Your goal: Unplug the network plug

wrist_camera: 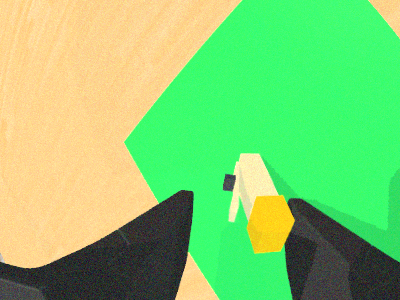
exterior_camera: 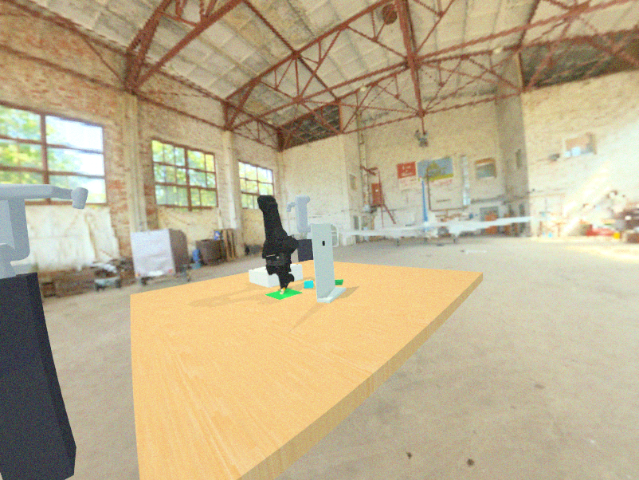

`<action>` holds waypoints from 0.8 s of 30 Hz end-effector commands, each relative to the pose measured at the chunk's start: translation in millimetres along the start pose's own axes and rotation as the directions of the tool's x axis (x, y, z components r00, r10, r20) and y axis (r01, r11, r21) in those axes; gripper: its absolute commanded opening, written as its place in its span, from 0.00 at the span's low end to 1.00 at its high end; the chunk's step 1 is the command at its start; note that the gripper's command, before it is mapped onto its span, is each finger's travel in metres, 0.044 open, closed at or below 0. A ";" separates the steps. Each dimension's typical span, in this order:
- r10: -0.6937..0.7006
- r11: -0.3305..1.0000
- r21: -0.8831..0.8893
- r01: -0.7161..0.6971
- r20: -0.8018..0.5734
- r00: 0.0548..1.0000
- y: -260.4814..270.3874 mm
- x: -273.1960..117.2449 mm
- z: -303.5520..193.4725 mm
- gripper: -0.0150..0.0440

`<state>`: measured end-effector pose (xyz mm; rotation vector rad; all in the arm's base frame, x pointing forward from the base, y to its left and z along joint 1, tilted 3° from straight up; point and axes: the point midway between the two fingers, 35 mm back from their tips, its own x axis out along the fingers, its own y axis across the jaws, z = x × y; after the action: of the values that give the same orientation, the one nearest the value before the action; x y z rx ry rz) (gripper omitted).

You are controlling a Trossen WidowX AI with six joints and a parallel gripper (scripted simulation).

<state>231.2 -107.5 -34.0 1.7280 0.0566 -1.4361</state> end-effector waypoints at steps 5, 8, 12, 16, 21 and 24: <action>-0.001 1.000 0.000 0.001 0.000 1.000 0.2 -2.8 -0.3 0.52; -0.001 1.000 -0.001 0.001 0.000 1.000 0.4 -5.1 -0.6 0.52; -0.001 1.000 -0.001 0.001 -0.001 1.000 0.5 -8.2 -0.9 0.52; -0.002 1.000 -0.001 0.002 -0.001 1.000 0.6 -11.3 -1.1 0.52; -0.002 1.000 -0.002 0.002 -0.001 1.000 0.7 -15.2 -1.4 0.52; -0.002 1.000 -0.002 0.002 -0.002 1.000 0.8 -17.6 -1.5 0.52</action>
<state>227.3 -99.8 -22.3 1.7267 0.0683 -1.4367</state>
